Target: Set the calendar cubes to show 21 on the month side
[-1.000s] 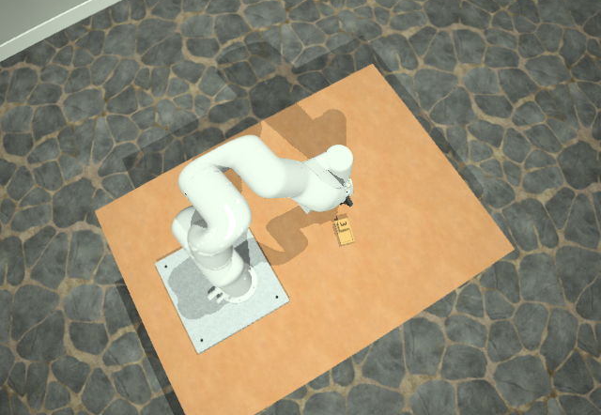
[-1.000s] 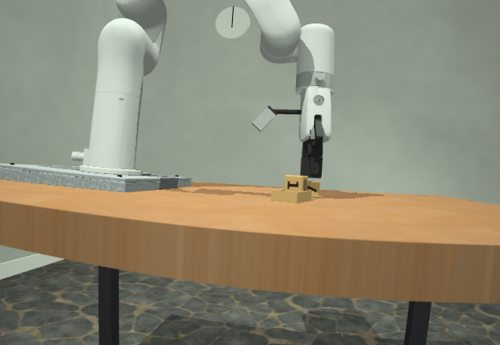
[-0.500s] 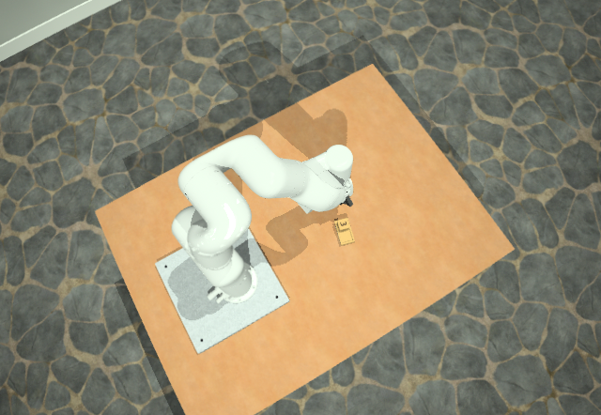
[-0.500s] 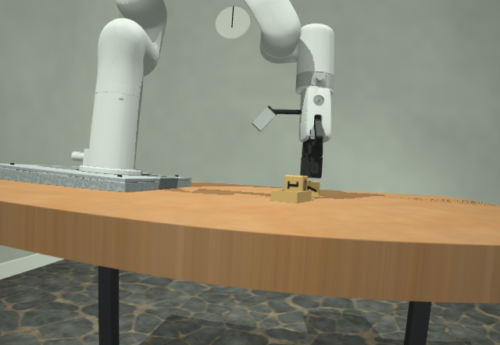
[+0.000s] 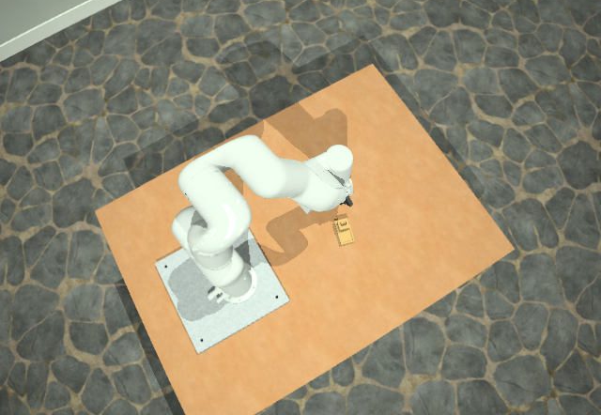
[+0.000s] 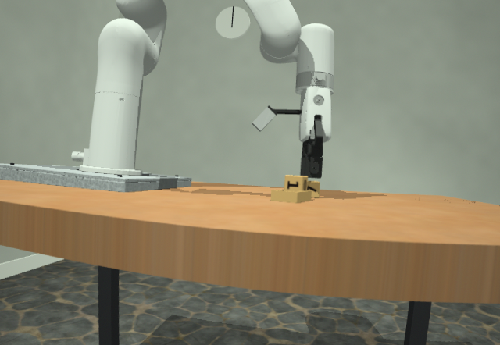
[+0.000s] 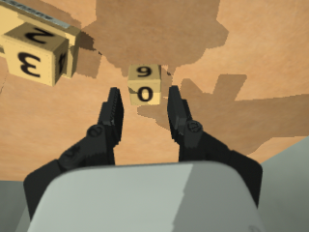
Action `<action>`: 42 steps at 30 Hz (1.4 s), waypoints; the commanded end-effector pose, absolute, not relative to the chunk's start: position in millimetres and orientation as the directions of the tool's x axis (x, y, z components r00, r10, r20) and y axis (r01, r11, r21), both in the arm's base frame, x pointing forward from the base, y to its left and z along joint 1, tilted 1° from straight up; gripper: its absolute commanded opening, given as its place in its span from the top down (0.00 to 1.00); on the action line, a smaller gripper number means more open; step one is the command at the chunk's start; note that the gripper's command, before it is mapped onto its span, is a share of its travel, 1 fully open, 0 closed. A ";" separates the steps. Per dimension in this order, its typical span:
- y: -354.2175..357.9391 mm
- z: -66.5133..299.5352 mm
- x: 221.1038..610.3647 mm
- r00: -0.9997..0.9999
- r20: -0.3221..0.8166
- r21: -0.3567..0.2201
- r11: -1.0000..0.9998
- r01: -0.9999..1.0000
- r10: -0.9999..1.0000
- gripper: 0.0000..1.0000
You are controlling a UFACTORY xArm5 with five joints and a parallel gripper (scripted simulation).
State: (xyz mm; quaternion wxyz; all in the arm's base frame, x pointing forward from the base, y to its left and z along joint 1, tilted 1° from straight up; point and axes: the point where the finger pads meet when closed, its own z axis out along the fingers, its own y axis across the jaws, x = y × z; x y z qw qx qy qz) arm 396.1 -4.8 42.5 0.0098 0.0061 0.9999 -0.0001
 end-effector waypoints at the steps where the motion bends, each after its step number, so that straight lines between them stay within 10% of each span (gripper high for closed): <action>1: -4.9 43.6 397.3 -1.000 -0.023 0.000 1.000 0.012 0.012 0.51; 42: -5.1 89.9 394.6 -0.992 -0.127 0.000 1.000 0.012 0.012 0.51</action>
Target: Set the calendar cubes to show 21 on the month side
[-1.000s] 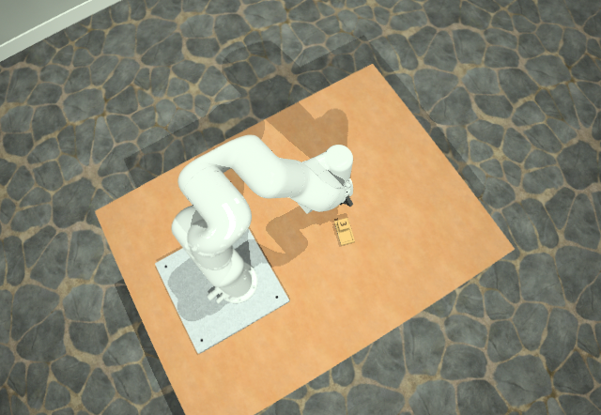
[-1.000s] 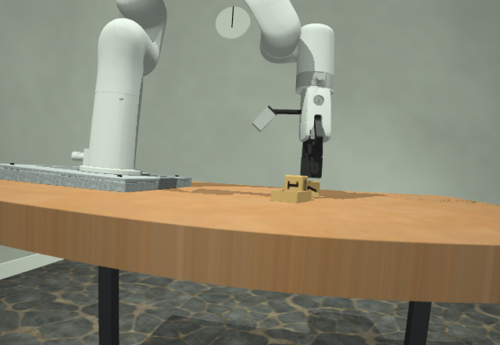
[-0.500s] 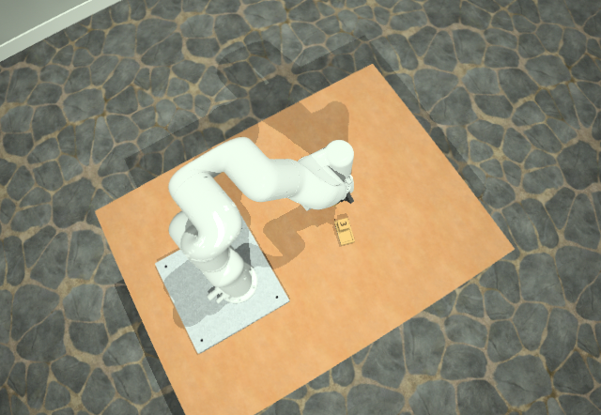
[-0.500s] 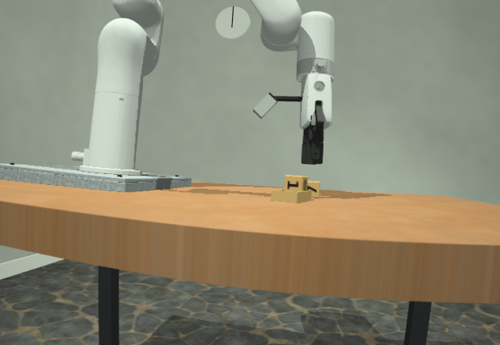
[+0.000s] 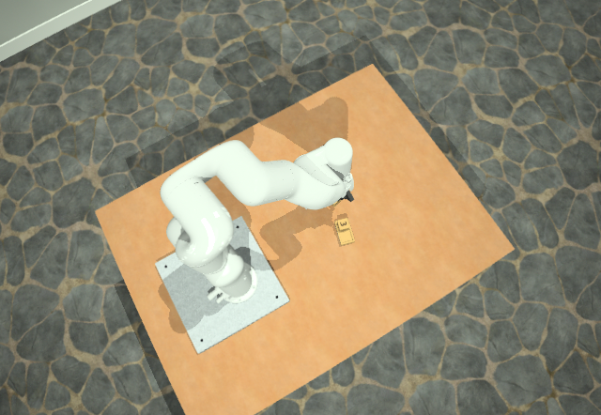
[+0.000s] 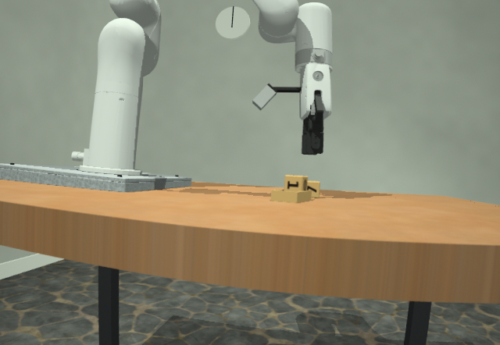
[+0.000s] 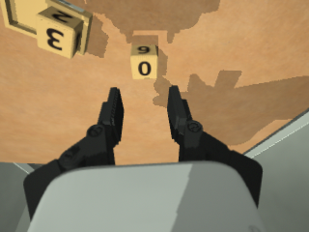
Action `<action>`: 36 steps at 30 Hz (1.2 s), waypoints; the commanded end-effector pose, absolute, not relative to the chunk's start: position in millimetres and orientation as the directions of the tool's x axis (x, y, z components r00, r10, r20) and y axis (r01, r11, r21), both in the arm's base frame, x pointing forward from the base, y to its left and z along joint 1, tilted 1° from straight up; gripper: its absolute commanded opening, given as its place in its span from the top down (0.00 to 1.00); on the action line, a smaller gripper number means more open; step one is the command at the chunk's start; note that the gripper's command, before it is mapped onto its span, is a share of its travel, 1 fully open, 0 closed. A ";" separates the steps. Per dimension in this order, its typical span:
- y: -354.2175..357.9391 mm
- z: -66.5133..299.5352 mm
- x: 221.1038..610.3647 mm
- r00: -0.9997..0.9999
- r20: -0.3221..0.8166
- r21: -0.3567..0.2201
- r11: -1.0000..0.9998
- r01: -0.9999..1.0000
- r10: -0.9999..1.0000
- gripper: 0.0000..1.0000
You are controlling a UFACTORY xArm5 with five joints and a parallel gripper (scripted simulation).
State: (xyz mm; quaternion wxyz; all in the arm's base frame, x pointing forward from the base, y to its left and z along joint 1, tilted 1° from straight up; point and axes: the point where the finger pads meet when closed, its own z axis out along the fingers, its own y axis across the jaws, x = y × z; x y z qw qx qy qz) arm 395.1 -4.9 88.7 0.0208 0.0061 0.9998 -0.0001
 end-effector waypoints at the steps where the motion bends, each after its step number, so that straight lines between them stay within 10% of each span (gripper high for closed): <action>1: -5.1 90.1 394.0 -0.989 -0.150 0.000 1.000 0.012 0.012 0.51; 36: -5.2 88.6 387.4 -0.869 -0.495 -0.001 1.000 0.012 0.010 0.51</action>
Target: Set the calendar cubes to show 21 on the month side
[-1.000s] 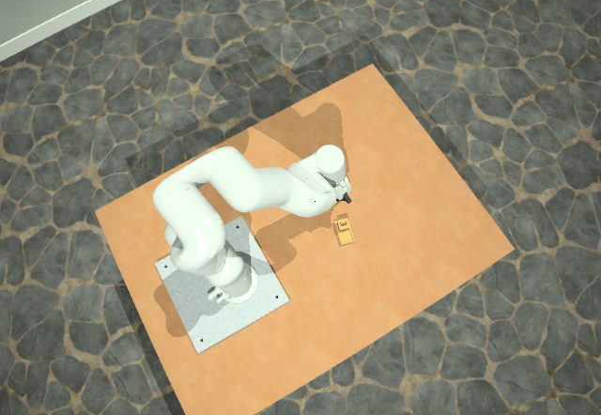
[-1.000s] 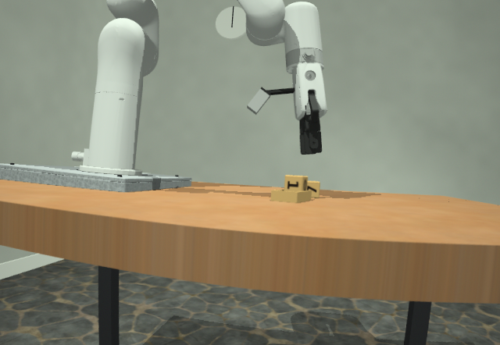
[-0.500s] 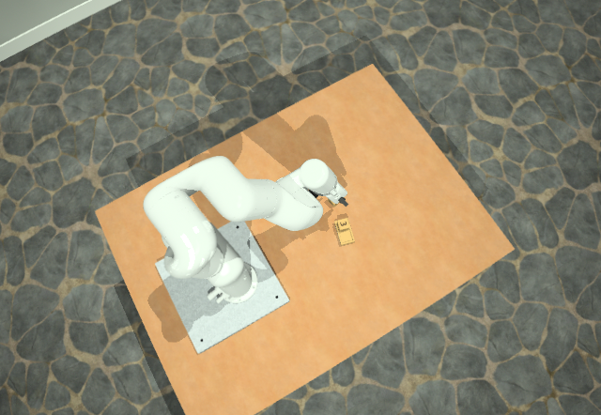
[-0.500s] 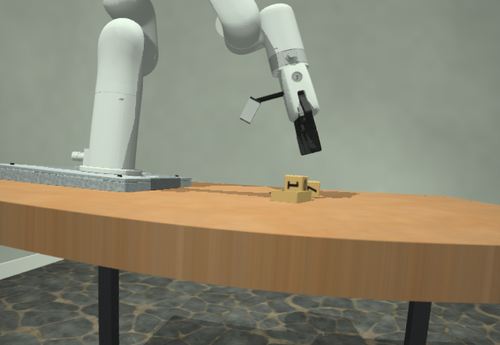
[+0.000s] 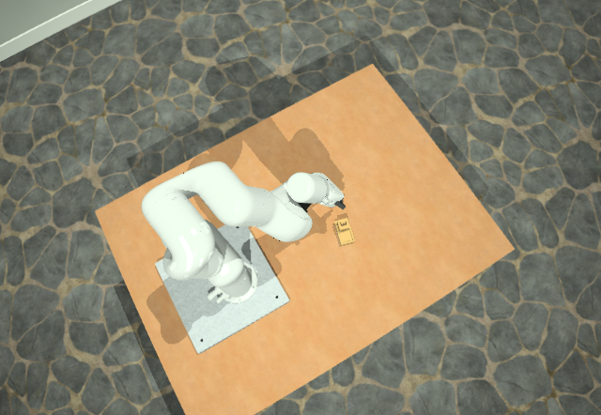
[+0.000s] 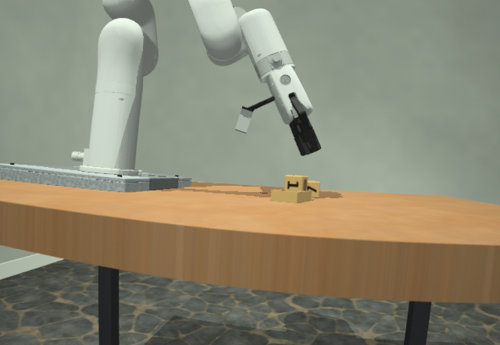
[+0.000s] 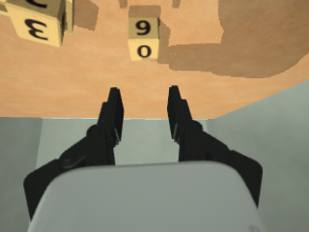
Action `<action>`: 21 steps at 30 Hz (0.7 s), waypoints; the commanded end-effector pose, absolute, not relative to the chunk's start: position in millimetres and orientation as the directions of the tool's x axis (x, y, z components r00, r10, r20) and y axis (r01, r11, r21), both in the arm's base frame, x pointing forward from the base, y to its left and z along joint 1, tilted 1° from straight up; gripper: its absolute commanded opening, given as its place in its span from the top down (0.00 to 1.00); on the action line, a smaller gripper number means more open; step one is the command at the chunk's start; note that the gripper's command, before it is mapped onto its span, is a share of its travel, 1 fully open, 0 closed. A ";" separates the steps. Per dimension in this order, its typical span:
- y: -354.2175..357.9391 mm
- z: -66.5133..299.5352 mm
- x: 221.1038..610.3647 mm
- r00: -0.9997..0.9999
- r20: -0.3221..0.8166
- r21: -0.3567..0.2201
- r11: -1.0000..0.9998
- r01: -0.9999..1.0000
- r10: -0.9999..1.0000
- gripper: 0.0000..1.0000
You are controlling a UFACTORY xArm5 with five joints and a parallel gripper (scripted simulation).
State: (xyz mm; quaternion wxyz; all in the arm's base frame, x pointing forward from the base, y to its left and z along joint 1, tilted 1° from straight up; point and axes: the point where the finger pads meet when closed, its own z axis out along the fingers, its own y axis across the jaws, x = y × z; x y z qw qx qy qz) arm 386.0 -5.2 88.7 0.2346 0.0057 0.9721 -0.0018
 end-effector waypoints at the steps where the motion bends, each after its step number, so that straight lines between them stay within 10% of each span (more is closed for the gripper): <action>1: -5.2 88.6 387.4 -0.869 -0.495 -0.001 1.000 0.012 0.010 0.51; 21: -5.1 89.4 384.1 -0.806 -0.592 -0.001 1.000 0.012 0.009 0.51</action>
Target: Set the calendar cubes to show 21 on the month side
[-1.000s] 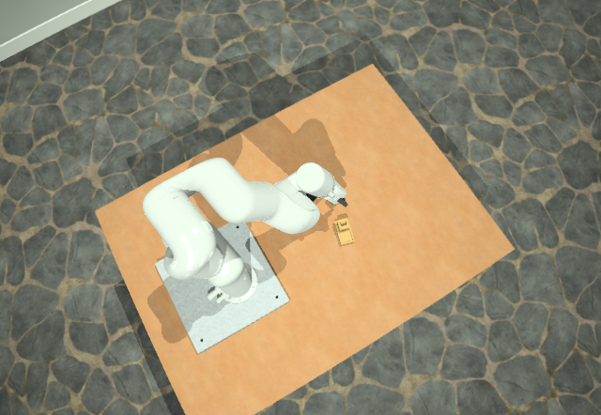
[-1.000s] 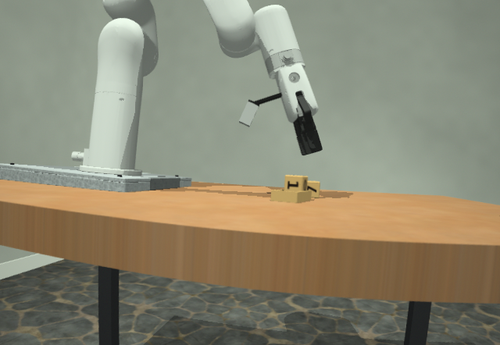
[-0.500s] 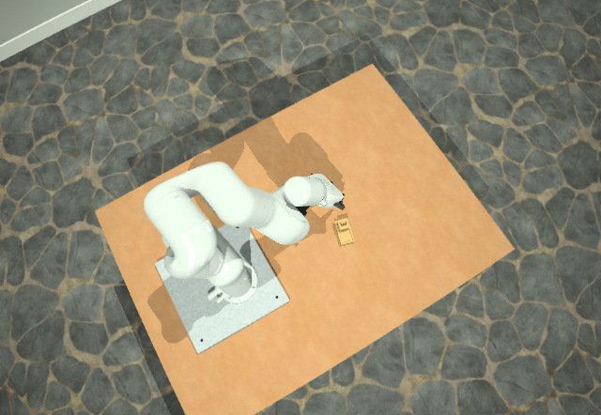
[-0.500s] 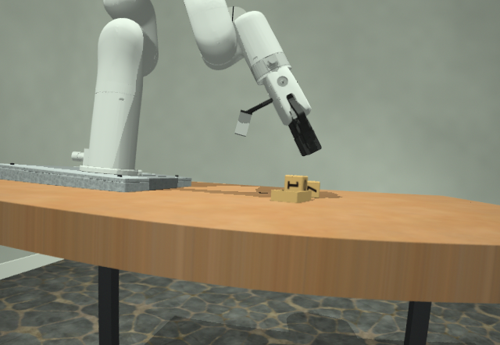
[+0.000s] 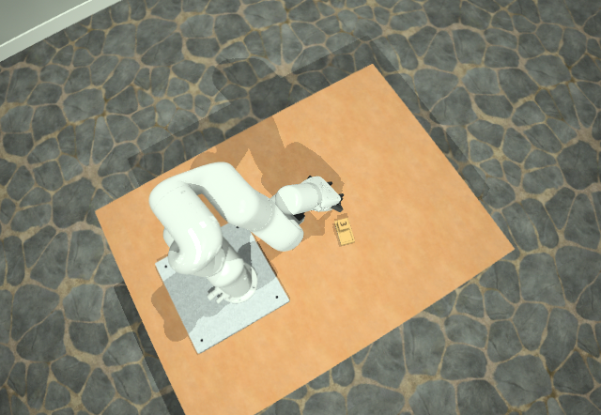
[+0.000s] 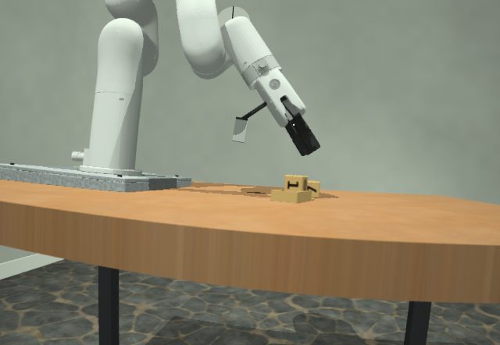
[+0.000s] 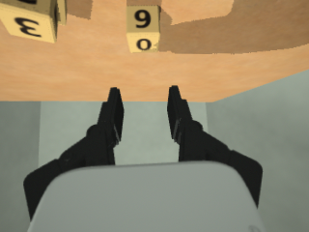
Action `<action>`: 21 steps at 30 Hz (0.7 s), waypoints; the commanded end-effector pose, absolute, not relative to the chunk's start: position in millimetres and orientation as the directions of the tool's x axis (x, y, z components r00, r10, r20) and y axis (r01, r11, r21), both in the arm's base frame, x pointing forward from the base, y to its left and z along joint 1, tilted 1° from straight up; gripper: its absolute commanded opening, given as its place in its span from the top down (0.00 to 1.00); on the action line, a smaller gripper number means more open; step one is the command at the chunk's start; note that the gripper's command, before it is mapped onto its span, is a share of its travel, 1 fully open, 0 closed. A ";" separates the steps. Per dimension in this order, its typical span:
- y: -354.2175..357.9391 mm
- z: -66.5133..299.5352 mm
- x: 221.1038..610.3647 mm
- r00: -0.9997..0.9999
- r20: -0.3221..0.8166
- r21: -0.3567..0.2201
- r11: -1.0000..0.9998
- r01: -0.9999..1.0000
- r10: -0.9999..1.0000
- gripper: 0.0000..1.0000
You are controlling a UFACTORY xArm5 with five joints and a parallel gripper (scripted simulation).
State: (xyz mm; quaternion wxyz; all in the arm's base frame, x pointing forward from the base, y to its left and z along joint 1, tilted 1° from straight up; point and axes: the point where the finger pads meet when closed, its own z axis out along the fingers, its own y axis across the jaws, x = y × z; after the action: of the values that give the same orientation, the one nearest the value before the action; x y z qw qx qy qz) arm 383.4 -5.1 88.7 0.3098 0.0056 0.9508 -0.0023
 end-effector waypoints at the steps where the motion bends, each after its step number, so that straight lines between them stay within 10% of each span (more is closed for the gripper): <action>1: -5.1 89.4 384.1 -0.806 -0.592 -0.001 1.000 0.012 0.009 0.51; 21: -5.2 80.0 383.9 -0.806 -0.592 -0.001 1.000 0.012 0.009 0.51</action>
State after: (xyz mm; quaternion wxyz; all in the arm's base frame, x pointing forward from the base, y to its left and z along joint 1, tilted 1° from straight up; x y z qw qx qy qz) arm 383.1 -5.2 83.2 0.3102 0.0056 0.9506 -0.0024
